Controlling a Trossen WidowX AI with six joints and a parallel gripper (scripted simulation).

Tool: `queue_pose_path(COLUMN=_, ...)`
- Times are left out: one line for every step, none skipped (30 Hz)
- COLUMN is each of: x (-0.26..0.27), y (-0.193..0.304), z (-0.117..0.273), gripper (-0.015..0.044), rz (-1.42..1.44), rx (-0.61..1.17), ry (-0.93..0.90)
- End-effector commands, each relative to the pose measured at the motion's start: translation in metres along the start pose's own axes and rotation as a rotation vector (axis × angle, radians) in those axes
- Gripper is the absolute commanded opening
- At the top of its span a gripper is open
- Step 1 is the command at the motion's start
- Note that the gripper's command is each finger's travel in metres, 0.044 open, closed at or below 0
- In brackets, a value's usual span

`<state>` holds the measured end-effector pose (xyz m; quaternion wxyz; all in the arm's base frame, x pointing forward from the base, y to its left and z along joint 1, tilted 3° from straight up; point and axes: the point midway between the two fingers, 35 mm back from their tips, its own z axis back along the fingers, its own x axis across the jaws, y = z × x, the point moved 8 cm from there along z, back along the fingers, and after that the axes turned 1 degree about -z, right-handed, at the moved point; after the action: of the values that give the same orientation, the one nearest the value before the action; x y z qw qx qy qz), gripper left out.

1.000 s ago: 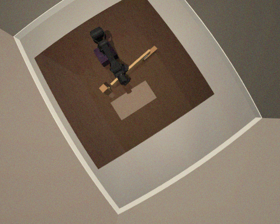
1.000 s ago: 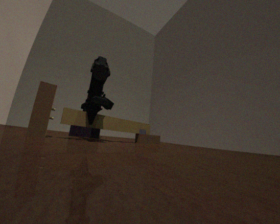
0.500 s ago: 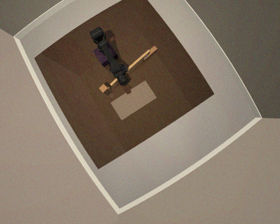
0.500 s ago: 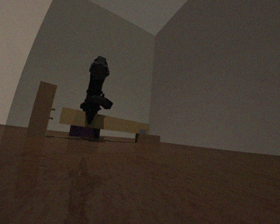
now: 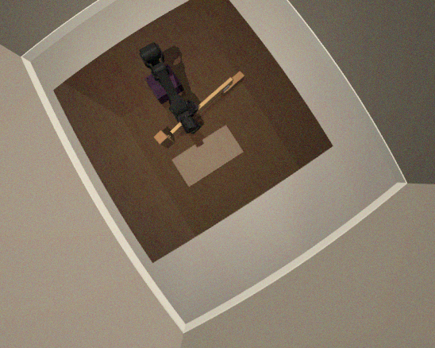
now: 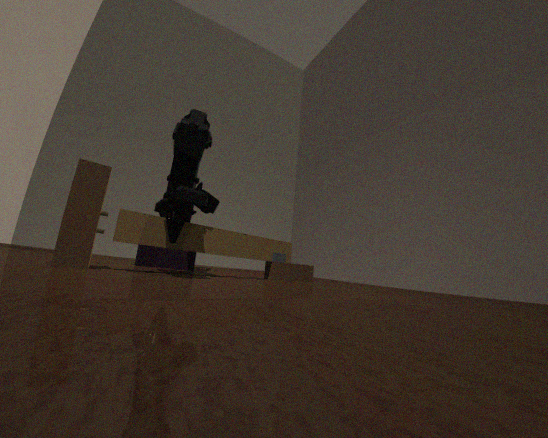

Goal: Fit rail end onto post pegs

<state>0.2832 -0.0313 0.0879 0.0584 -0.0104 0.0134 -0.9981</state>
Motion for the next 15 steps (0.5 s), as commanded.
queue_pose_path(x=-0.0011, y=0.0016, z=0.0013, gripper=0.0, rz=0.003, rx=0.001, ry=0.005)
queue_pose_path(x=-0.0011, y=0.0019, z=0.0013, gripper=0.0, rz=0.003, rx=0.001, ry=0.005)
queue_pose_path(x=-0.001, y=0.0022, z=0.0013, gripper=0.0, rz=0.003, rx=0.001, ry=0.005)
queue_pose_path(x=-0.001, y=0.0025, z=0.0013, gripper=0.0, rz=0.003, rx=0.001, ry=0.005)
queue_pose_path(x=-0.001, y=0.0028, z=0.0013, gripper=0.0, rz=0.003, rx=0.001, ry=0.005)
queue_pose_path(x=-0.001, y=0.0031, z=0.0013, gripper=0.0, rz=0.003, rx=0.001, ry=0.005)
queue_pose_path(x=-0.001, y=0.0034, z=0.0013, gripper=0.0, rz=0.003, rx=0.001, ry=0.005)
queue_pose_path(x=-0.001, y=0.0037, z=0.0013, gripper=0.0, rz=0.003, rx=0.001, ry=0.005)
queue_pose_path(x=-0.001, y=0.0039, z=0.0013, gripper=0.0, rz=0.003, rx=0.001, ry=0.005)
queue_pose_path(x=-0.001, y=0.0042, z=0.0014, gripper=0.0, rz=0.003, rx=0.001, ry=0.005)
queue_pose_path(x=-0.001, y=0.0045, z=0.0014, gripper=0.0, rz=0.003, rx=0.001, ry=0.005)
queue_pose_path(x=-0.001, y=0.0048, z=0.0014, gripper=0.0, rz=0.003, rx=0.001, ry=0.005)
queue_pose_path(x=-0.001, y=0.0051, z=0.0014, gripper=0.0, rz=0.003, rx=0.001, ry=0.005)
queue_pose_path(x=-0.001, y=0.0054, z=0.0014, gripper=0.0, rz=0.003, rx=0.001, ry=0.005)
queue_pose_path(x=-0.001, y=0.0057, z=0.0014, gripper=0.0, rz=0.003, rx=0.001, ry=0.005)
